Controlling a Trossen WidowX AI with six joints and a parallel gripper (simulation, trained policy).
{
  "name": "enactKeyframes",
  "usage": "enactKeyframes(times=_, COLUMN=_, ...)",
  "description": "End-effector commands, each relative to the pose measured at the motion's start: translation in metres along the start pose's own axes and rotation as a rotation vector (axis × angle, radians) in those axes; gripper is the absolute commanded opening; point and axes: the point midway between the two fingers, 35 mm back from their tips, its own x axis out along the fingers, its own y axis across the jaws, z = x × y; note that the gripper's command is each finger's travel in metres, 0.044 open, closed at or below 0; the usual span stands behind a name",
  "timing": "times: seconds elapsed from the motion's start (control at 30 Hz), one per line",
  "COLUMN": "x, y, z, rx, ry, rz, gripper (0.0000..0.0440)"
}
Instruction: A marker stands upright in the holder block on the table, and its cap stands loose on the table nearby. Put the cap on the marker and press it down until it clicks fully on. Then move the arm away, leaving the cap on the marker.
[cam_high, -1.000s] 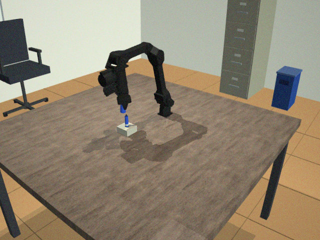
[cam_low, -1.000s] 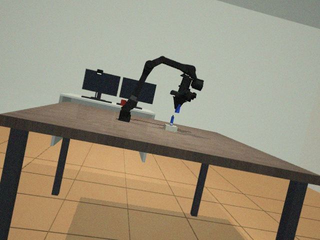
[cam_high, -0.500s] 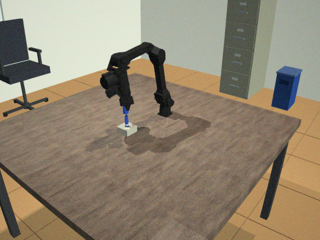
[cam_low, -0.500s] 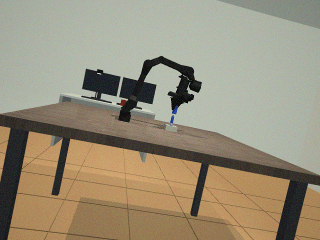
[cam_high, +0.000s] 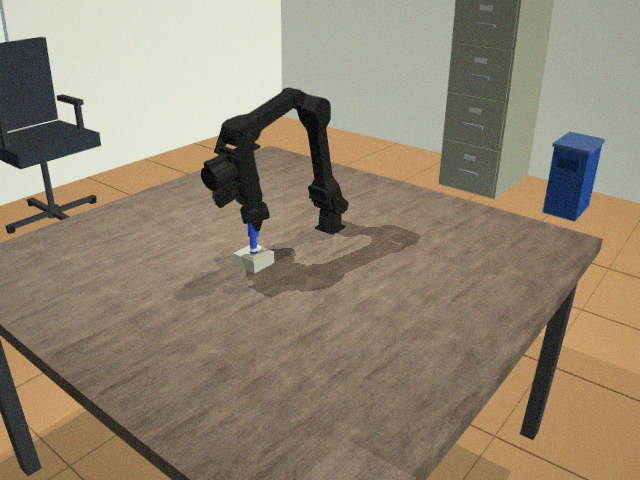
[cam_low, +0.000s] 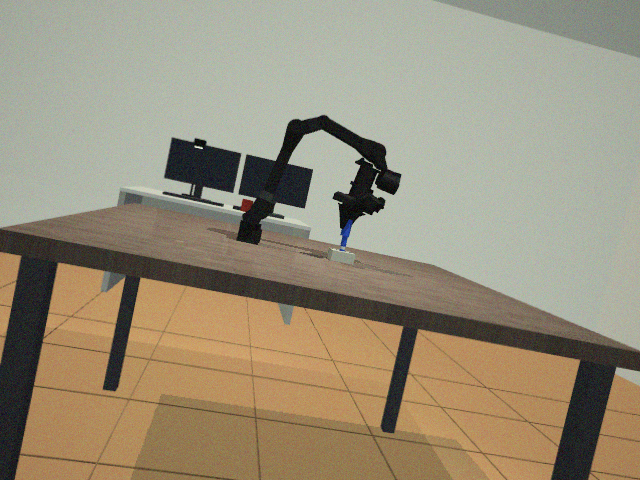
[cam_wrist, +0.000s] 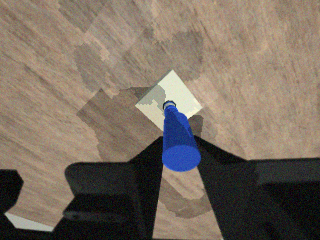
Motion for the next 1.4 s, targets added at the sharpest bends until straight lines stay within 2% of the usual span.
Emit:
enactKeyframes(times=0.0, x=0.014, y=-0.001, z=-0.003, rx=-0.018, ry=0.032, rz=-0.007, gripper=0.0)
enactKeyframes(times=0.43, x=0.045, y=-0.002, z=0.0, rx=-0.074, ry=0.041, rz=-0.014, gripper=0.0004)
enactKeyframes(times=0.6, x=0.047, y=-0.002, z=0.0, rx=-0.079, ry=0.04, rz=-0.015, gripper=0.0009)
enactKeyframes(times=0.63, x=0.048, y=-0.003, z=0.0, rx=-0.08, ry=0.04, rz=-0.017, gripper=0.0035)
enactKeyframes(times=0.67, x=0.049, y=-0.004, z=-0.002, rx=-0.082, ry=0.048, rz=-0.02, gripper=0.004)
enactKeyframes(times=1.37, x=0.056, y=-0.008, z=0.004, rx=-0.14, ry=0.013, rz=-0.031, gripper=0.0067)
